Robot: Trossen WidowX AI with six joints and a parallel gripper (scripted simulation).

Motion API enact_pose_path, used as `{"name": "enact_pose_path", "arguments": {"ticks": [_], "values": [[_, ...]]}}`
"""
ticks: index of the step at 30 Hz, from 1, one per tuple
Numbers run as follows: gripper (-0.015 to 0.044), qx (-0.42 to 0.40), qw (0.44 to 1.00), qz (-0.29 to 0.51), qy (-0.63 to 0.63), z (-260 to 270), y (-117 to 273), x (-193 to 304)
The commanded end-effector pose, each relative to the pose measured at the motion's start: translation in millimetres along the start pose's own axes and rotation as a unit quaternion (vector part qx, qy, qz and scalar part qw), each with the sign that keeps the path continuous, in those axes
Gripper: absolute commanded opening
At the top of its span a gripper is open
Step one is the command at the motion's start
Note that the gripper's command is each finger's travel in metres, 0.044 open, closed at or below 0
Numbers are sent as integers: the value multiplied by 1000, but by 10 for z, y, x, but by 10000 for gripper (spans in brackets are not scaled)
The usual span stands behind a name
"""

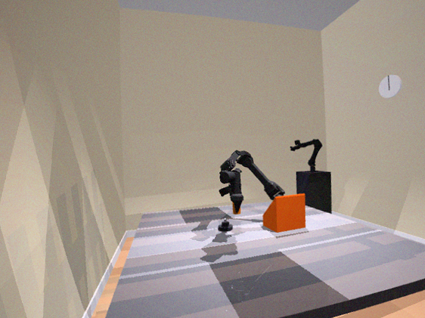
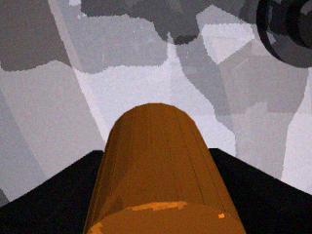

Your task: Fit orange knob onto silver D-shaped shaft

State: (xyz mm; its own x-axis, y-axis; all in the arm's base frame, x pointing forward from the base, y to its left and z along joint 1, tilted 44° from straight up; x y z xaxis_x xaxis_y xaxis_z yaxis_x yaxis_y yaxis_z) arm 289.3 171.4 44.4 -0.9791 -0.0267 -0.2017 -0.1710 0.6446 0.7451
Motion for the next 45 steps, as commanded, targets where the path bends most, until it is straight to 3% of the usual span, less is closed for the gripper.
{"name": "enact_pose_path", "arguments": {"ticks": [1, 45], "values": [[0, 0, 1000, -2, 1, -121, -29, -71], [0, 19, 1000, -10, -3, -1384, -368, -478]]}}
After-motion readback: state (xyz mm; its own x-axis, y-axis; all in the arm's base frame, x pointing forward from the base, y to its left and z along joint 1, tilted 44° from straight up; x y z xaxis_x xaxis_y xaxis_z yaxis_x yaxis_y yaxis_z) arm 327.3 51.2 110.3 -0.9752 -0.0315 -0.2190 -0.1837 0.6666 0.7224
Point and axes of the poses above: the point midway between the two fingers, 35 mm back from their tips, its own y axis back along the fingers, its own z axis across the jaws, x = y × z, the point moved 5 cm from there along y, back along the fingers, and after that the axes turned 5 degrees about y, right-handed, at the moved point
